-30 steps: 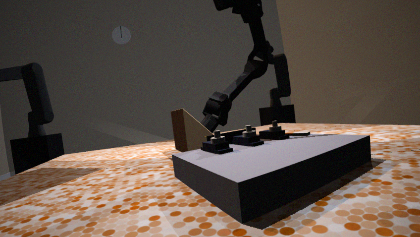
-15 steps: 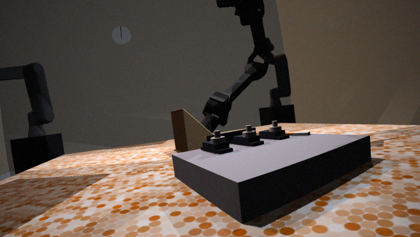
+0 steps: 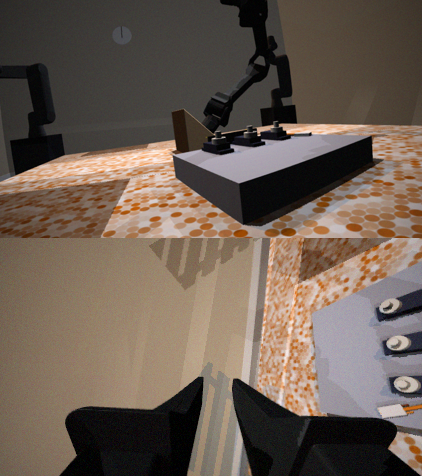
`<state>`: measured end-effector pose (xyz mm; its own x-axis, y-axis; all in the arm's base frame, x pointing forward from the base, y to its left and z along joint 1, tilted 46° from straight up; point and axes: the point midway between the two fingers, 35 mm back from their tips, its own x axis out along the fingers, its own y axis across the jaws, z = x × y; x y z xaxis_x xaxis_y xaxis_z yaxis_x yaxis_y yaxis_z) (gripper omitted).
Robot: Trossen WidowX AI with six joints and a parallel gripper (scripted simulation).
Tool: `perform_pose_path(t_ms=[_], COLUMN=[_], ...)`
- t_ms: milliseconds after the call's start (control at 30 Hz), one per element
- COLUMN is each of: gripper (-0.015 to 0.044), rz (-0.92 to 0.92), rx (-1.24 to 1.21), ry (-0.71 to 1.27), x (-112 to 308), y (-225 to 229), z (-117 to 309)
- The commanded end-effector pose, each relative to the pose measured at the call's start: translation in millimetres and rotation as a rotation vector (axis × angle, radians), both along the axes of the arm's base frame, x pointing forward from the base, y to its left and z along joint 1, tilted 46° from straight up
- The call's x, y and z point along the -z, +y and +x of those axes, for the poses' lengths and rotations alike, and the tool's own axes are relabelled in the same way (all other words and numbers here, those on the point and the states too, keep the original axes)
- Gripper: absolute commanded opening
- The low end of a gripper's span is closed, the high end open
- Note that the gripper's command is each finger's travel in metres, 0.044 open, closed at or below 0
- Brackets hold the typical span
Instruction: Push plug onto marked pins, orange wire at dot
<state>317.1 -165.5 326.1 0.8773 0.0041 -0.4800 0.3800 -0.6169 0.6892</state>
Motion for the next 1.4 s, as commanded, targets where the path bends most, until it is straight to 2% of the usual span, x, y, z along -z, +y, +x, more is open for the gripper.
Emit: perform_pose_path(t_ms=[0,1367], gripper=[0.0115,0.0115], rz=[-0.052,-0.576], rx=[-0.018,-0.241], ry=[-0.01,-0.083], x=[-2,1], y=[4,41], z=[0,15])
